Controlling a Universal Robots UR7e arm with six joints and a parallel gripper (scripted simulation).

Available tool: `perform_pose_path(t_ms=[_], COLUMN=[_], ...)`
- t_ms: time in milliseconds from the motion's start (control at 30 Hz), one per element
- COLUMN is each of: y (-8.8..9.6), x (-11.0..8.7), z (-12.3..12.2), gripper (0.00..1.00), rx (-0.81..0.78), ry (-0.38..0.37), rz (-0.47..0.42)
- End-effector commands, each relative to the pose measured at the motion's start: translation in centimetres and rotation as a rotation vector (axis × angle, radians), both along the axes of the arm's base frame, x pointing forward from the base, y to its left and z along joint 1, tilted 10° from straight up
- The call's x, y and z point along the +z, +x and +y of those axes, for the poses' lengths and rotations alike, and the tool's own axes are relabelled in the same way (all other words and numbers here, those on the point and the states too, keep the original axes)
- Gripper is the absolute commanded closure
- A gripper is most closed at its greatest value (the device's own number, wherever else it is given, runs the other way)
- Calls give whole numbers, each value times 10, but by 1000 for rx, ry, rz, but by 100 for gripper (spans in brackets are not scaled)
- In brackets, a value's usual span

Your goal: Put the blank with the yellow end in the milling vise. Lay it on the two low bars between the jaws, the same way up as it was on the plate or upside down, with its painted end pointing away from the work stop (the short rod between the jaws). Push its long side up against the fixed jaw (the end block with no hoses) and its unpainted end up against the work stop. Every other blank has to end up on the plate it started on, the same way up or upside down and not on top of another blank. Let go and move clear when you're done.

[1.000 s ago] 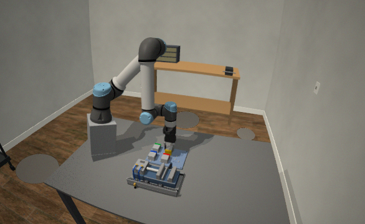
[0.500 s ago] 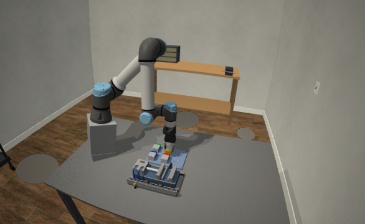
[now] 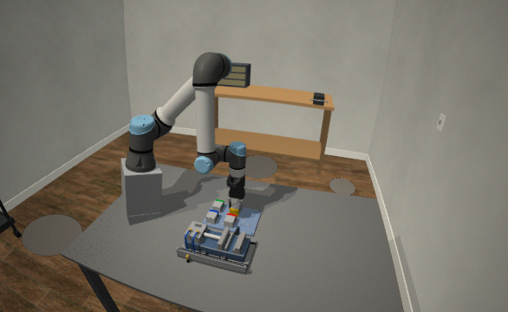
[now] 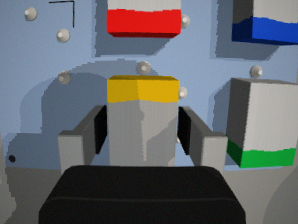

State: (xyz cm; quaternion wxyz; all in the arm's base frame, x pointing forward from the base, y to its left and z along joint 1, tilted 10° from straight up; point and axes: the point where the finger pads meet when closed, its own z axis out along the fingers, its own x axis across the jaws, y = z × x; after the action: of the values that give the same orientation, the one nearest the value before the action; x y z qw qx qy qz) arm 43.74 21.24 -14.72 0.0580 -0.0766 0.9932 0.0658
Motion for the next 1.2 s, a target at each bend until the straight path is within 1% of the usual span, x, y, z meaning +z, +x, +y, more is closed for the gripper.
perform_pose_path(t_ms=[0,333,367,1167], y=[0,0,0,0], x=[1,1,1,1], z=[0,0,0,0], gripper=[0,0,100,100], rx=[0,0,0,0], ry=[0,0,0,0], rz=[-1,-1,-1,-1])
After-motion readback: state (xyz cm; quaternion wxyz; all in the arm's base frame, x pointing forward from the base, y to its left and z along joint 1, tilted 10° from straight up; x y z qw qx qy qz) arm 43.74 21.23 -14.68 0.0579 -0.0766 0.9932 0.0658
